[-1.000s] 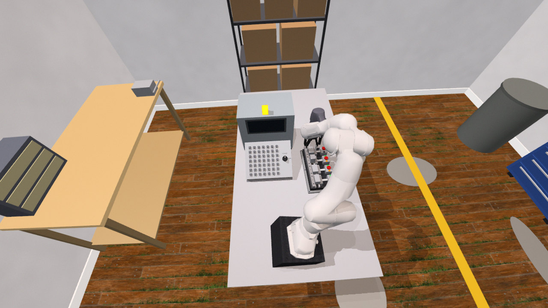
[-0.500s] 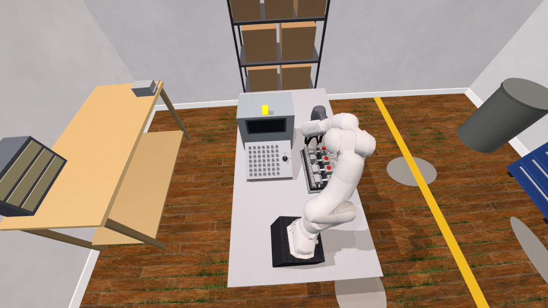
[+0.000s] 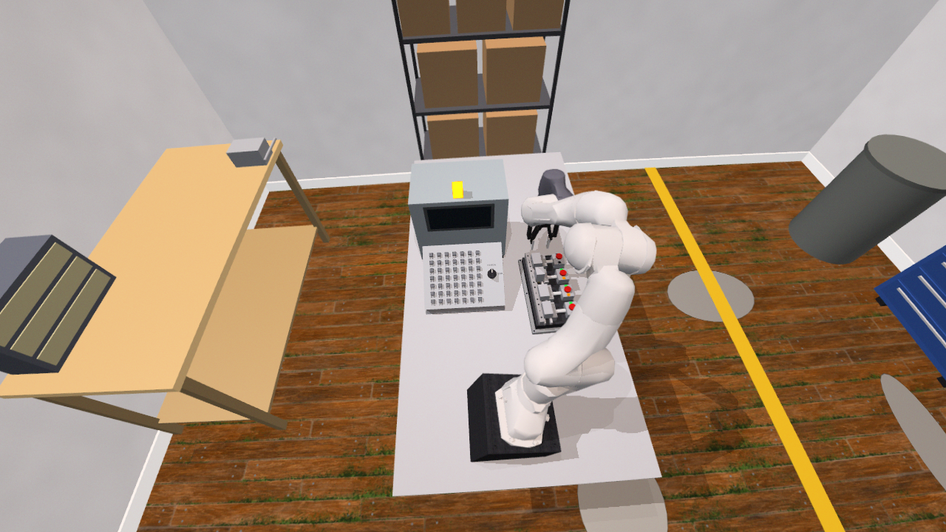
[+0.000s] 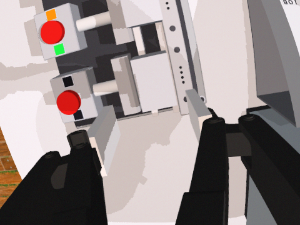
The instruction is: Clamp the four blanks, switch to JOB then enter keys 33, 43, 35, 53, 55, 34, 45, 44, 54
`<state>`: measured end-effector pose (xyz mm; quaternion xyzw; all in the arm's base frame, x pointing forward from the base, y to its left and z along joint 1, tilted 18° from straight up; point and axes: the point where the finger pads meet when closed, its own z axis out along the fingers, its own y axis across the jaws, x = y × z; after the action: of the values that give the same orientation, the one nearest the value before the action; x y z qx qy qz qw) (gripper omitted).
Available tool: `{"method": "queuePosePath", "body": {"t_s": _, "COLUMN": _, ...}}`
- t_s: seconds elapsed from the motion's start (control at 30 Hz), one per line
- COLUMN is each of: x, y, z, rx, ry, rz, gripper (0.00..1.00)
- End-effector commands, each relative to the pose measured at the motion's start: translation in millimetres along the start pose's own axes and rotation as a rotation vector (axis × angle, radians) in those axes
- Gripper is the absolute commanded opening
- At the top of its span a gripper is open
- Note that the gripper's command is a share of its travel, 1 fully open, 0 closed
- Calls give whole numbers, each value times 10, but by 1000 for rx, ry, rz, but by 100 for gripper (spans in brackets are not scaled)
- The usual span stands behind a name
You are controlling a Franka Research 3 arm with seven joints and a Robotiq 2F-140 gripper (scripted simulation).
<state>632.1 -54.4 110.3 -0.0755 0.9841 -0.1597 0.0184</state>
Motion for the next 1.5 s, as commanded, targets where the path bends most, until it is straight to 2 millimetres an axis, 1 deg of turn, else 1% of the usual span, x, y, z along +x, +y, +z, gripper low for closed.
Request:
{"method": "queuePosePath", "body": {"t_s": 0.0, "x": 54, "y": 13, "z": -173, "rx": 0, "ry": 20, "rz": -6, "gripper": 40}}
{"method": "queuePosePath", "body": {"t_s": 0.17, "x": 50, "y": 13, "z": -368, "rx": 0, "ry": 20, "rz": -6, "gripper": 40}}
{"method": "queuePosePath", "body": {"t_s": 0.23, "x": 50, "y": 13, "z": -368, "rx": 0, "ry": 20, "rz": -6, "gripper": 40}}
{"method": "queuePosePath", "body": {"t_s": 0.4, "x": 48, "y": 13, "z": -469, "rx": 0, "ry": 20, "rz": -6, "gripper": 40}}
{"method": "queuePosePath", "body": {"t_s": 0.57, "x": 48, "y": 13, "z": -486, "rx": 0, "ry": 20, "rz": -6, "gripper": 40}}
{"method": "queuePosePath", "body": {"t_s": 0.6, "x": 48, "y": 13, "z": -486, "rx": 0, "ry": 20, "rz": -6, "gripper": 0}}
{"method": "queuePosePath", "body": {"t_s": 1.47, "x": 48, "y": 13, "z": -486, "rx": 0, "ry": 20, "rz": -6, "gripper": 0}}
